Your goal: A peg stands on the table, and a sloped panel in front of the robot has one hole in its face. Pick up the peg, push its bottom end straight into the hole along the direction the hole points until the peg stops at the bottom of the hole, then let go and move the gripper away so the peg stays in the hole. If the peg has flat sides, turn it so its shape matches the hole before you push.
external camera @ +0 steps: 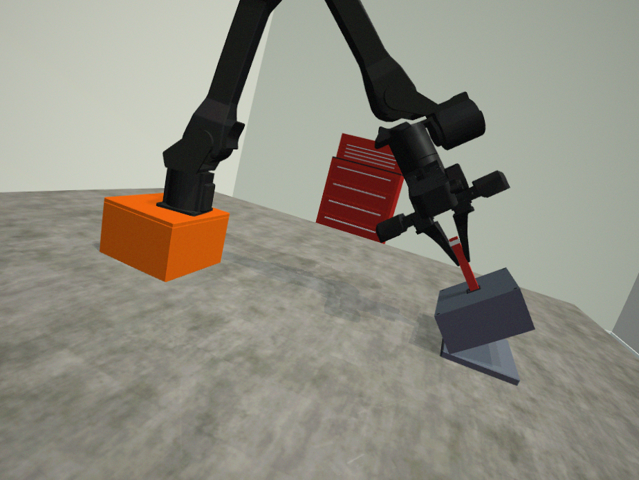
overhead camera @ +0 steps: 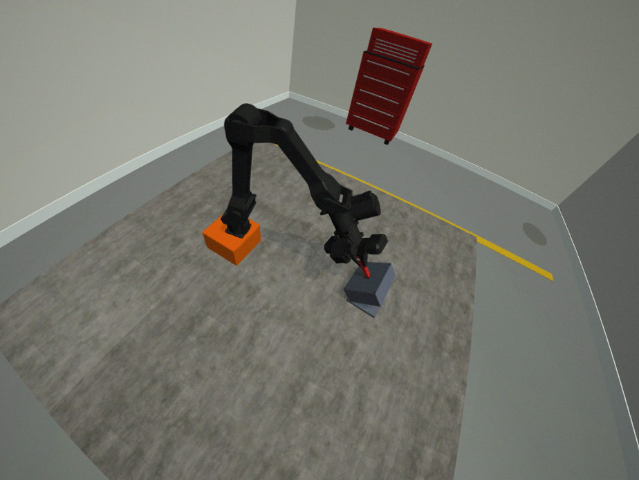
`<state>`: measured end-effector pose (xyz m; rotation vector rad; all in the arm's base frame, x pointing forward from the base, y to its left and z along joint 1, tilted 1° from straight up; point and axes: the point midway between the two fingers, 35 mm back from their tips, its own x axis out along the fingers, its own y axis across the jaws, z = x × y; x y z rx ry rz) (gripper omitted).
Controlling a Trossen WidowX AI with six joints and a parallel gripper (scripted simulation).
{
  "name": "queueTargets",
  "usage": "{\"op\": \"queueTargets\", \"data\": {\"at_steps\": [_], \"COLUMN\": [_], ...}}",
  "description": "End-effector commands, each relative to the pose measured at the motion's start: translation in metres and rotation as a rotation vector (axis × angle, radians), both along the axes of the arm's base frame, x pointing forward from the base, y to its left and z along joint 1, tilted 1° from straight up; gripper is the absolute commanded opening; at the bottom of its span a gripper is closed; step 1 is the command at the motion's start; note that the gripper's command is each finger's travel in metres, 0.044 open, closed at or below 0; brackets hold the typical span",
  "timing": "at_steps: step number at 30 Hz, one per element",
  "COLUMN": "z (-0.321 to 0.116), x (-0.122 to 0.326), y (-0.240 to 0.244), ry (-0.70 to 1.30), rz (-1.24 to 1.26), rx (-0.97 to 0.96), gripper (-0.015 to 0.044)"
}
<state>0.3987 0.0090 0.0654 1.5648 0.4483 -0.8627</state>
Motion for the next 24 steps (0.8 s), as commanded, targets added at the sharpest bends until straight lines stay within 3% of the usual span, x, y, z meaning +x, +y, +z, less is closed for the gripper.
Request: {"op": "queueTargets", "data": {"at_steps": [1,24], "z": [-0.0032,-0.0090], "x": [0.0013,0.0087], "y": [0.0001,-0.0023], "ry": [0.005,0.005], "rz": [0.005,0.005], "rx": [-0.001,-0.001], "gripper": [0.0000,0.0000]}}
